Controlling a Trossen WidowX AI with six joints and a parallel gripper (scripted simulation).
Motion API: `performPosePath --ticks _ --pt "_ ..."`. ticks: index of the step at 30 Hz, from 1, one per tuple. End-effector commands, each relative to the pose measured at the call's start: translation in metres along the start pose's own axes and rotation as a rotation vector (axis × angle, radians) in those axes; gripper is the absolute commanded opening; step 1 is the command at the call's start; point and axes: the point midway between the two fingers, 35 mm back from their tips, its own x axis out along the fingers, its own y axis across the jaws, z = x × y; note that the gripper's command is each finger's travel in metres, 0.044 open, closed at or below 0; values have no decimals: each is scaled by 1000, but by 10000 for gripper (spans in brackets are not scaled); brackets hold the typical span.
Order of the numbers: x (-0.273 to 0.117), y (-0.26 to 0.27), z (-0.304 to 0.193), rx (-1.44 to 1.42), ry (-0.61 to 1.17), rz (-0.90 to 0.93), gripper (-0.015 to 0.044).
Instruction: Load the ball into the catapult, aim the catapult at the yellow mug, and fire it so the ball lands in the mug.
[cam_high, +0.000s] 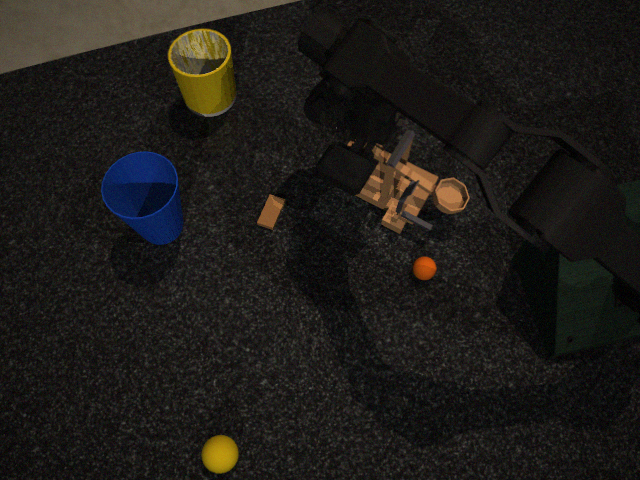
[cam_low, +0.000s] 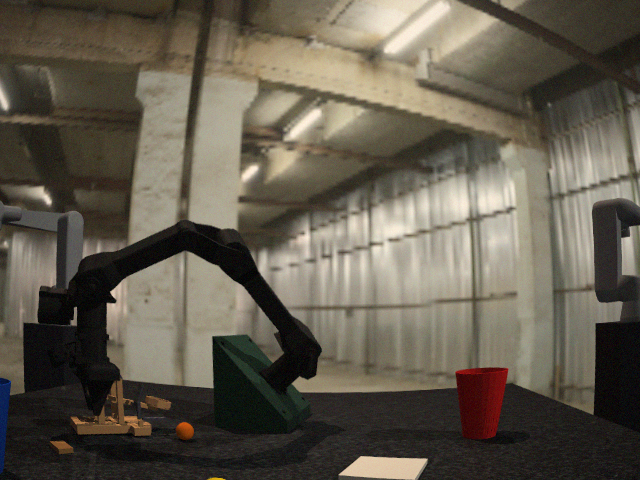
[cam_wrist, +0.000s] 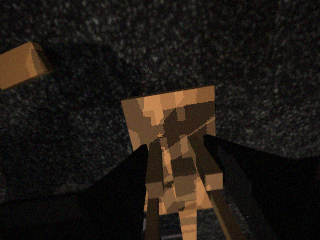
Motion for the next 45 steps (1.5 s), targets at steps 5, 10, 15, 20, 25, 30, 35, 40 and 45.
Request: performPosePath --ticks 5,10,15,20,25,30,35,40,45 --pt "0 0 0 0 0 0 111" --pt "-48 -1 1 1 -1 -2 0" --pt "-49 -1 1 2 1 0 0" --pt "-43 0 1 3 1 1 0" --pt "-34 0 1 4 2 2 0" --pt "-26 0 1 5 3 3 0" --pt "-18 0 1 5 3 4 0" --pt "-10 0 1 6 4 5 0" --pt "-2 0 1 7 5 6 0"
